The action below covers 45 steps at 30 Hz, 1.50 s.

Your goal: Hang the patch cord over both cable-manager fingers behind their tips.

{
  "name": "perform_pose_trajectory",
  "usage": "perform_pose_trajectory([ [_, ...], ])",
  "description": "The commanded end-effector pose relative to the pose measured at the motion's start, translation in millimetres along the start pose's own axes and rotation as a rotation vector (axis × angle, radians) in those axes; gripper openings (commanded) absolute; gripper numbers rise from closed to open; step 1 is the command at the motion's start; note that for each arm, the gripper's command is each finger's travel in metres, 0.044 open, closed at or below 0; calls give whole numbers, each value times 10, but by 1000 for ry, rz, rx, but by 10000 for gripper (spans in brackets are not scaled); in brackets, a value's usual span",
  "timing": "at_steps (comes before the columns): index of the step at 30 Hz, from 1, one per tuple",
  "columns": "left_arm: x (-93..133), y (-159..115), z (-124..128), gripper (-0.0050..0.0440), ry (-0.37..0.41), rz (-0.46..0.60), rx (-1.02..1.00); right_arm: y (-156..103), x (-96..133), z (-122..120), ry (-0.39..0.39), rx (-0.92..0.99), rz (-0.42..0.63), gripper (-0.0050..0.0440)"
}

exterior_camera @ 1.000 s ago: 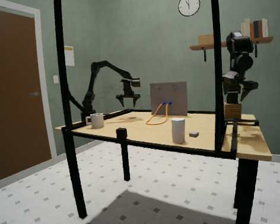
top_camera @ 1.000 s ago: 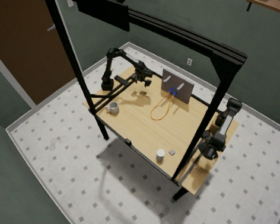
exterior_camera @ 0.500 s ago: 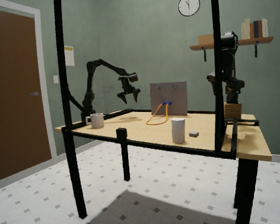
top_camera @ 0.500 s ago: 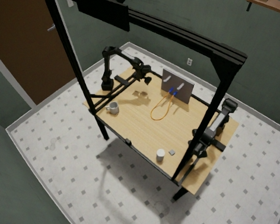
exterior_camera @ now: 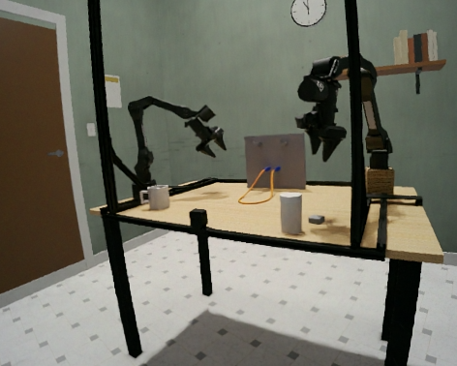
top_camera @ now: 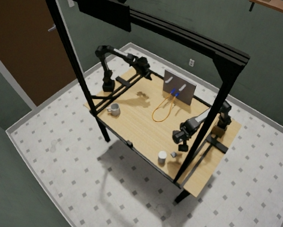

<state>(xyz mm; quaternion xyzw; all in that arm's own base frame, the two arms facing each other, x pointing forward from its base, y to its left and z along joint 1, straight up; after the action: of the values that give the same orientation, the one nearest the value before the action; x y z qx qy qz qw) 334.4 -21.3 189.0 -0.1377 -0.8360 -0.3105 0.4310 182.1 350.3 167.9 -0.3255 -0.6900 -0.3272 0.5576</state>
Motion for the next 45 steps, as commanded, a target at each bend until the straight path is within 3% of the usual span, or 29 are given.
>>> perform_pose_trajectory([
  [1,199,88,-16,440,-123,-81,-82,356,44,-237,19,-83,-51,440],
  [3,199,88,-16,440,-123,-81,-82,356,44,-237,19,-83,-51,440],
  [4,295,122,-23,440,-171,-130,-130,509,27,-403,23,-130,-68,440],
  [18,813,270,-28,440,-385,-421,-371,1157,-74,-1378,21,-364,-160,440],
  [20,813,270,-28,440,-385,-421,-371,1157,-74,-1378,21,-364,-160,440],
  [22,955,289,-14,440,-425,-507,-433,1273,-102,-1660,16,-421,-182,440],
  [34,1419,287,72,440,-511,-811,-635,1509,-186,-2619,-25,-596,-261,440],
  [45,1511,297,65,440,-522,-864,-658,1515,-233,-2759,-31,-622,-261,440],
])
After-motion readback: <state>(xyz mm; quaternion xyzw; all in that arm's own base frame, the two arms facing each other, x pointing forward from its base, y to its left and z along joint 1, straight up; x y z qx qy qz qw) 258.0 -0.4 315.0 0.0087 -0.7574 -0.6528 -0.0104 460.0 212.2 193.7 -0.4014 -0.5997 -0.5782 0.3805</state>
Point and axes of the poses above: on each arm, the point midway between the two fingers, 35 mm back from their tips, its own x axis back along the fingers, its own z axis across the jaws, y = z × x, the point moved 6 cm from there along x, back along the fingers, and after that the axes turned 8 degrees about x, right-handed, at the moved point
